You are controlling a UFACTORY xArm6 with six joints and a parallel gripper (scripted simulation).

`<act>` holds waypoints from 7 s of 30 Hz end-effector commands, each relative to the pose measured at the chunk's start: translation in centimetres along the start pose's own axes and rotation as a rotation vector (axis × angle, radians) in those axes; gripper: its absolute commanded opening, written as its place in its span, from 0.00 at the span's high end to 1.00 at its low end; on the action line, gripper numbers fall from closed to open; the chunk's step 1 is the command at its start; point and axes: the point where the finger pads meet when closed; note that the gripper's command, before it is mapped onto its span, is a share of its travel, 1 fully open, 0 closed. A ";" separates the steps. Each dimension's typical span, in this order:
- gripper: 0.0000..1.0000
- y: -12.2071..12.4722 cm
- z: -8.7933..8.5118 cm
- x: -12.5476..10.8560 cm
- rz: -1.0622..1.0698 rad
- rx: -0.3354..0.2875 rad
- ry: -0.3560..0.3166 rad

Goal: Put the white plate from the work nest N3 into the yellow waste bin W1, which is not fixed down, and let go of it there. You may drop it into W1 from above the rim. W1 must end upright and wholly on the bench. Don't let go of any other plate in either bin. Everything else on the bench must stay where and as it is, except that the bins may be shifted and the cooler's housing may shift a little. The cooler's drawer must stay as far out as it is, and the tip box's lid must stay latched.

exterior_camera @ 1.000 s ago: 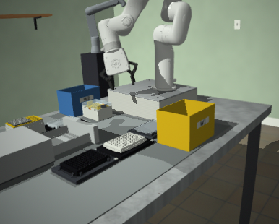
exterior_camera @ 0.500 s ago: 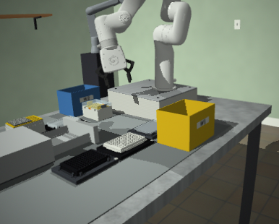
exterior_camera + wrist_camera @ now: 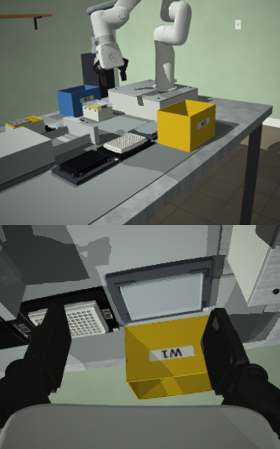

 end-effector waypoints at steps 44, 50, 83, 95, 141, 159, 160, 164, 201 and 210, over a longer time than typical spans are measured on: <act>0.00 -7.1 -5.2 -4.4 -1.342 -0.050 0.162; 0.00 -7.9 -5.8 -4.9 -1.539 -0.074 0.190; 0.00 -8.6 -3.0 -10.4 -1.774 -0.110 0.225; 0.00 -8.3 0.1 -14.4 -1.774 -0.110 0.225; 0.00 -7.9 8.1 -22.8 -1.774 -0.109 0.224; 0.00 -8.1 10.7 -22.3 -1.774 -0.109 0.224; 0.00 -8.1 10.9 -22.2 -1.774 -0.109 0.224; 0.00 -8.2 11.2 -22.2 -1.774 -0.109 0.224; 0.00 -8.7 16.6 -21.1 -1.774 -0.110 0.224; 0.00 -8.7 17.5 -20.9 -1.774 -0.110 0.224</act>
Point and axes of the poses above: the point where the finger pads meet when closed, its own z axis out along the fingers, its own y axis across the jaws, x = y × z, and after that the axes turned 8 degrees about z, right-handed
